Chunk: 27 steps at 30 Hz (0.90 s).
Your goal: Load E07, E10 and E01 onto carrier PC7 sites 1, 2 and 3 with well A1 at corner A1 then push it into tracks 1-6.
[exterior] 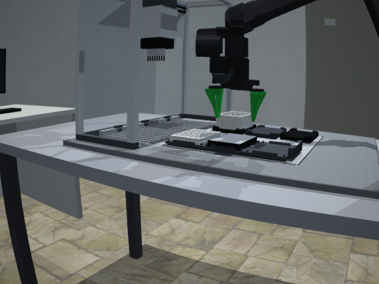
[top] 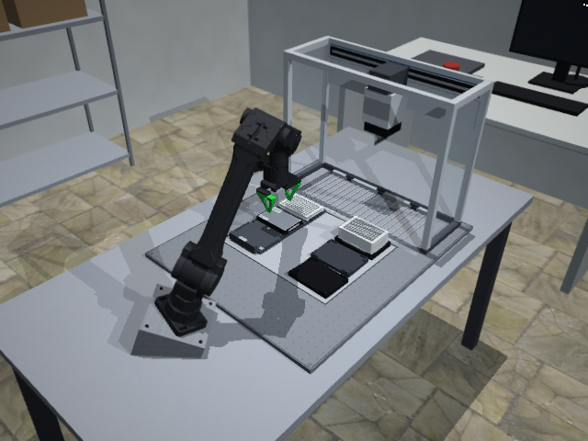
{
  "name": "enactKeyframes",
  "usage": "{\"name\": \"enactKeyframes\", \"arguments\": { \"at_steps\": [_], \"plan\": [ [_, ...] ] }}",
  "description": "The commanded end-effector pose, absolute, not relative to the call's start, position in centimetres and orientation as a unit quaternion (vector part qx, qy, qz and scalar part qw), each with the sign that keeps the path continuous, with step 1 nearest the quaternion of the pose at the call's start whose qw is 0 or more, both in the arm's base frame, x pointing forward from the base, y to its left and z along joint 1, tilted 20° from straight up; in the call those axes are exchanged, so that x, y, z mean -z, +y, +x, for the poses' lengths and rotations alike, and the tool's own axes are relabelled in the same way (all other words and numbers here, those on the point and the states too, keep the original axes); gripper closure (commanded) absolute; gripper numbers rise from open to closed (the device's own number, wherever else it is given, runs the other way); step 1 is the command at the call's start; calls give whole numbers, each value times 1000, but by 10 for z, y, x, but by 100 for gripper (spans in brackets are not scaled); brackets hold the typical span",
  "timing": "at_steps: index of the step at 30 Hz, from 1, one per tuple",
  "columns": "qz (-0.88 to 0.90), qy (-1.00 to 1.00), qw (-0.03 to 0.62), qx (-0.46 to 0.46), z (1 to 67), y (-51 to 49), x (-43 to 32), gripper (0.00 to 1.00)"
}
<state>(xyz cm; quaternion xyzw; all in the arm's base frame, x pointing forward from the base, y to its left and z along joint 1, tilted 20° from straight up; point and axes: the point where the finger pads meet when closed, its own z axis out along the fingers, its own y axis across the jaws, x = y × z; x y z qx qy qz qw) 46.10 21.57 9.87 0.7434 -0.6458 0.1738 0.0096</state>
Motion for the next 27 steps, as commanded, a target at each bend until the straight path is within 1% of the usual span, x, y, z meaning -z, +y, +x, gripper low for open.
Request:
{"name": "enactKeyframes", "arguments": {
  "at_steps": [1,5,6,10,11,12,18,21,24,27],
  "plan": [
    [737,-649,-33,-185,470,238,-148,4],
    [735,-652,-33,-185,469,237,-157,4],
    [739,-649,-15,-180,465,230,-137,4],
    [739,-649,-15,-180,465,229,-137,4],
    [737,-650,-20,-183,478,220,-151,0],
    [736,-651,-29,-185,480,214,-162,0],
    [736,-650,-28,-187,497,180,-177,0],
    [737,-650,-18,-184,506,163,-174,0],
    [735,-650,-27,-190,513,145,-193,0],
    [735,-650,-26,-190,516,139,-194,0]
  ]
}}
